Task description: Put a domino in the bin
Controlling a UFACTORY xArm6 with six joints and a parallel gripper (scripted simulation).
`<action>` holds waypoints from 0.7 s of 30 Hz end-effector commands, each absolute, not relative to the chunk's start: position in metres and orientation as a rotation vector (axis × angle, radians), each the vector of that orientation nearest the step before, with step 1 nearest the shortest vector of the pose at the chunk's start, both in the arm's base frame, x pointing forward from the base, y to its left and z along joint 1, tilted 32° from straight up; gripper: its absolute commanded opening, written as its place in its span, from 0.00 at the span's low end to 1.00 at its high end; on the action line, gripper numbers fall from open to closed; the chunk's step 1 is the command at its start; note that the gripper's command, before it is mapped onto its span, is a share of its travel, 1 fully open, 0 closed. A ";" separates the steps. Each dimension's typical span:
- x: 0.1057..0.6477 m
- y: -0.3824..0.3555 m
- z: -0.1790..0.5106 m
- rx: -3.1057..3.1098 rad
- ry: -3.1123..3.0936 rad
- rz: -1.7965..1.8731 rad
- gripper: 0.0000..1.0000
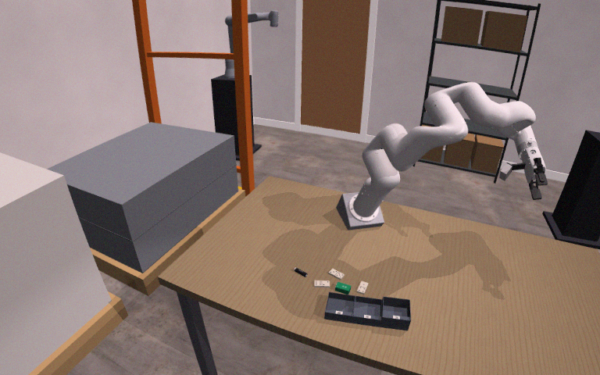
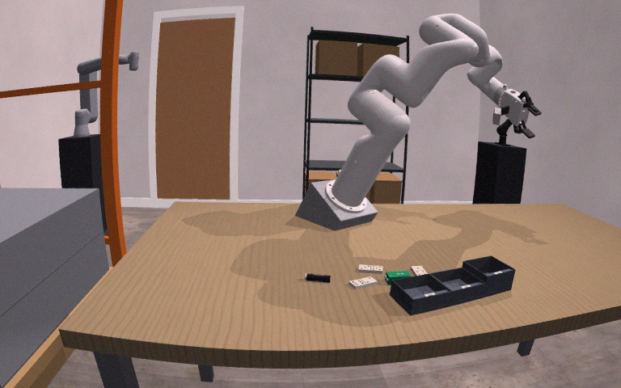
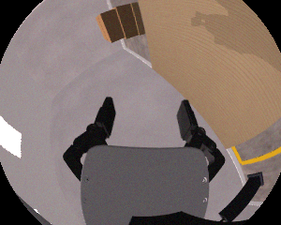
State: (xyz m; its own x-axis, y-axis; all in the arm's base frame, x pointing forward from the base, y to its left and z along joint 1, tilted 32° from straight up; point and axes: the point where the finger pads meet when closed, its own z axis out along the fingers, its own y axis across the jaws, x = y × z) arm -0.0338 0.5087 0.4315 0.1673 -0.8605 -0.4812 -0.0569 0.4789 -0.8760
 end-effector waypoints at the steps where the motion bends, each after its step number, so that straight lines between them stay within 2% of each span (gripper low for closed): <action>1: -0.034 0.509 0.433 -0.921 1.288 -0.702 1.00; 17: -0.034 0.509 0.433 -0.921 1.288 -0.702 1.00; 18: -0.030 0.511 0.426 -0.921 1.288 -0.702 0.07; 21: -0.018 0.517 0.405 -0.921 1.288 -0.702 0.07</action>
State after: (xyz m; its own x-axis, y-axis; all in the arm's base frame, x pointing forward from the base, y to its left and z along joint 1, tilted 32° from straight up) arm -0.0300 0.5107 0.4252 0.1671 -0.8587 -0.4844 -0.0592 0.4817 -0.8743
